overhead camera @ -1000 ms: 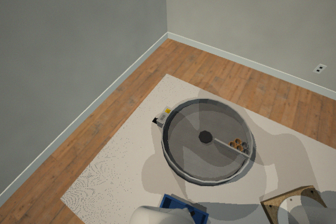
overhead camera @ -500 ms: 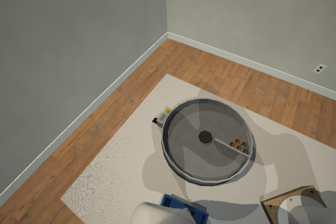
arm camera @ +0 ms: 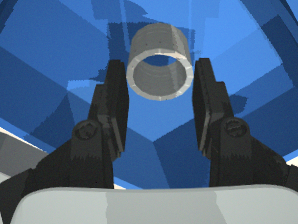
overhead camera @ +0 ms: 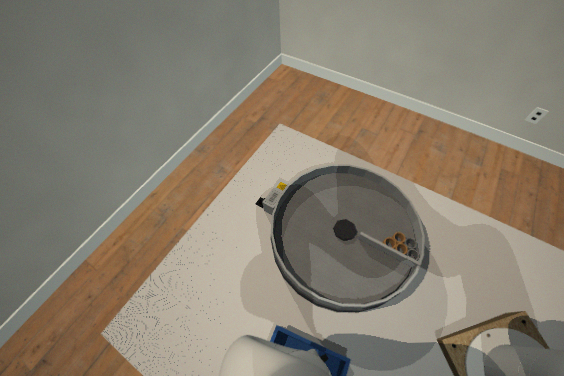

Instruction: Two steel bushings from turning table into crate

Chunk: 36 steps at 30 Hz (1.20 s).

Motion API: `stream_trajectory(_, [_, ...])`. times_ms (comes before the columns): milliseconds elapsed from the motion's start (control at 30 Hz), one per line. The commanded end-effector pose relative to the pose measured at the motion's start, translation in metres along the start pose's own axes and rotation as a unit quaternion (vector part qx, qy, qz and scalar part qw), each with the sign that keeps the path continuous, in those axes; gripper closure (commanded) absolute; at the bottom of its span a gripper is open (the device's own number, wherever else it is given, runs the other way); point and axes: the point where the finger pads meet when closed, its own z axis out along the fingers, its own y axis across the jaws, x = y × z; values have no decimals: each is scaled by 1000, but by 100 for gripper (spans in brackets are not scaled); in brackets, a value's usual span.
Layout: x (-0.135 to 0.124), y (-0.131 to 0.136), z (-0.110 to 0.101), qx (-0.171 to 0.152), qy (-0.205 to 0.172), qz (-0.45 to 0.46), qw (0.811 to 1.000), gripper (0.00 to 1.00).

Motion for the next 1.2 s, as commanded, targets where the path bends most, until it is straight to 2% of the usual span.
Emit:
stream_trajectory(0, [0, 1, -6, -3, -2, 0, 1000, 59])
stream_trajectory(700, [0, 0, -30, -3, -2, 0, 1000, 59])
stream_trajectory(1167, [0, 0, -61, -3, -2, 0, 1000, 59])
